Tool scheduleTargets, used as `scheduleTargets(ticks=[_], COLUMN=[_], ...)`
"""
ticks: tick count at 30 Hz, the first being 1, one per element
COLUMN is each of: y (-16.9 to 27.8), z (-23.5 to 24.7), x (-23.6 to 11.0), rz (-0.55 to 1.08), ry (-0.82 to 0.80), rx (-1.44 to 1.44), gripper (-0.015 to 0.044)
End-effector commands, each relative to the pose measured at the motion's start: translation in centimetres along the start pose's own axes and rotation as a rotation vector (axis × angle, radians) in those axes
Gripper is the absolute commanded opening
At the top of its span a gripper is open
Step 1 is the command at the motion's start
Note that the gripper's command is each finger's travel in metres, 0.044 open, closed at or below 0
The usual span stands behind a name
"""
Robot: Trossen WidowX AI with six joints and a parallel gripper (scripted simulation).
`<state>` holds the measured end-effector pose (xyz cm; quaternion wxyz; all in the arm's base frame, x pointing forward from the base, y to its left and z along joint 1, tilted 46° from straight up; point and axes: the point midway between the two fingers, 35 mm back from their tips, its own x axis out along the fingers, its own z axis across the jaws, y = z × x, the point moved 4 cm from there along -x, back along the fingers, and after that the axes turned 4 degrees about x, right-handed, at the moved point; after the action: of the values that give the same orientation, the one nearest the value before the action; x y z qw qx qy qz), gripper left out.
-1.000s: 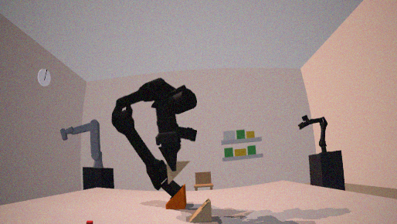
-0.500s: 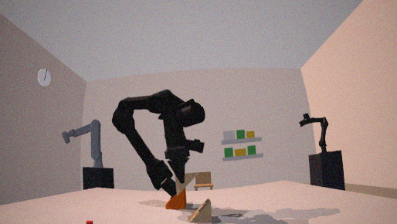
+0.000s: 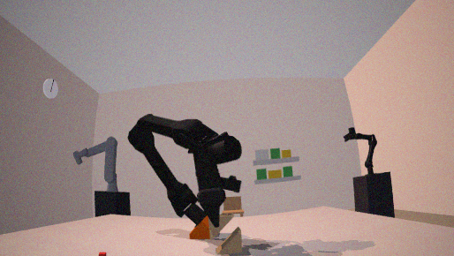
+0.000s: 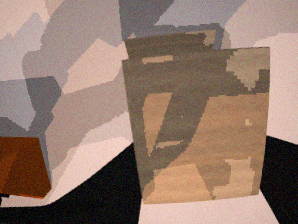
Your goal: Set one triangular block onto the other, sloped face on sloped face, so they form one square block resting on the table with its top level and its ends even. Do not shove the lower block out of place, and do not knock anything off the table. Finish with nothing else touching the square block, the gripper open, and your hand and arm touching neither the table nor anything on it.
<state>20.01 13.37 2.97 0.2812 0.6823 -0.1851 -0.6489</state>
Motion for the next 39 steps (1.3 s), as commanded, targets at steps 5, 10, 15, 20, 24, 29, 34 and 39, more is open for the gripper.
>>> scheduleTargets(ticks=[5,10,15,20,24,29,34,39], y=[-0.31,-0.2,-0.28,-0.28,-0.29,-0.34,-0.43,-0.53], z=[0.41,0.37,0.41,0.42,0.42,0.42,0.42,0.42], x=[1.74,1.69,1.7,1.71,1.72,1.87,2.19,2.51], rz=[0.01,0.015,0.015,0.015,0.015,0.015,0.016,0.016], ry=[-0.007,-0.015,-0.015,-0.015,-0.015,-0.015,-0.015,-0.015], rx=[-0.009,0.003,0.003,0.004,0.005,0.005,0.005,0.005], gripper=[0.0,0.0,0.0,0.0,0.0,0.0,0.0,0.0])
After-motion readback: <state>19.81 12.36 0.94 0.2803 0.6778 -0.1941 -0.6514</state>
